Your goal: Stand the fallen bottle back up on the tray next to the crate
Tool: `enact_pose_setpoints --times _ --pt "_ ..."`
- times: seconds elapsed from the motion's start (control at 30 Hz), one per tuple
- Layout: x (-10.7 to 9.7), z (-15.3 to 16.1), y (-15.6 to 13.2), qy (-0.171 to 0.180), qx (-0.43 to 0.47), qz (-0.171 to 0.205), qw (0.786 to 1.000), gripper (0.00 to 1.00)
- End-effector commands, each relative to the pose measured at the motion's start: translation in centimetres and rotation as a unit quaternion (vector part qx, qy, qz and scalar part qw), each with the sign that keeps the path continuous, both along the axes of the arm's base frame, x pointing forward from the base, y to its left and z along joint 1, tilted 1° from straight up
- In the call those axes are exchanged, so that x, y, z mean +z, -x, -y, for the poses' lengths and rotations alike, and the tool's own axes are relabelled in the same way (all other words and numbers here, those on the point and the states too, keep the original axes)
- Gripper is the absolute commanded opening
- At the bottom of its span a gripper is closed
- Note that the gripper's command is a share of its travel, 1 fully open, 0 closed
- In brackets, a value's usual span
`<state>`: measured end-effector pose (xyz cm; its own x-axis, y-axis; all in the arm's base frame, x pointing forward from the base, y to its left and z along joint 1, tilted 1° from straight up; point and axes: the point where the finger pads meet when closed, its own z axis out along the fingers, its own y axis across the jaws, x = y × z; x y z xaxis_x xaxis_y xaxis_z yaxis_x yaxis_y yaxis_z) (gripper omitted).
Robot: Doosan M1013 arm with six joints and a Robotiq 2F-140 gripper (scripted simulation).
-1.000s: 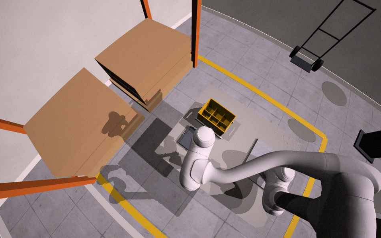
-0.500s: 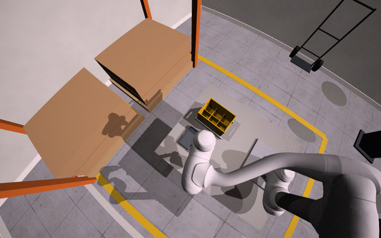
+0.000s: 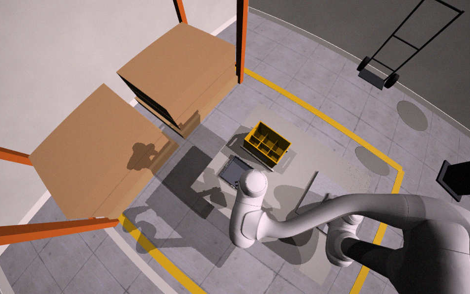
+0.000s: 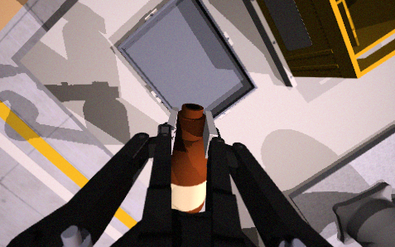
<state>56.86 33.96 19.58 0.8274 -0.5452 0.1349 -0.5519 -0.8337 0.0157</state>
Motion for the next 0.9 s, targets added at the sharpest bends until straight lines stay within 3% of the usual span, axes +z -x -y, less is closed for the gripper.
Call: enact_pose_setpoints --times 0.0,0.87 --pt "0.04 -0.04 0.02 0.004 0.0 0.008 1.0 0.1" --pt "0.1 -0.12 0.04 0.01 0.001 0.019 1.0 0.1"
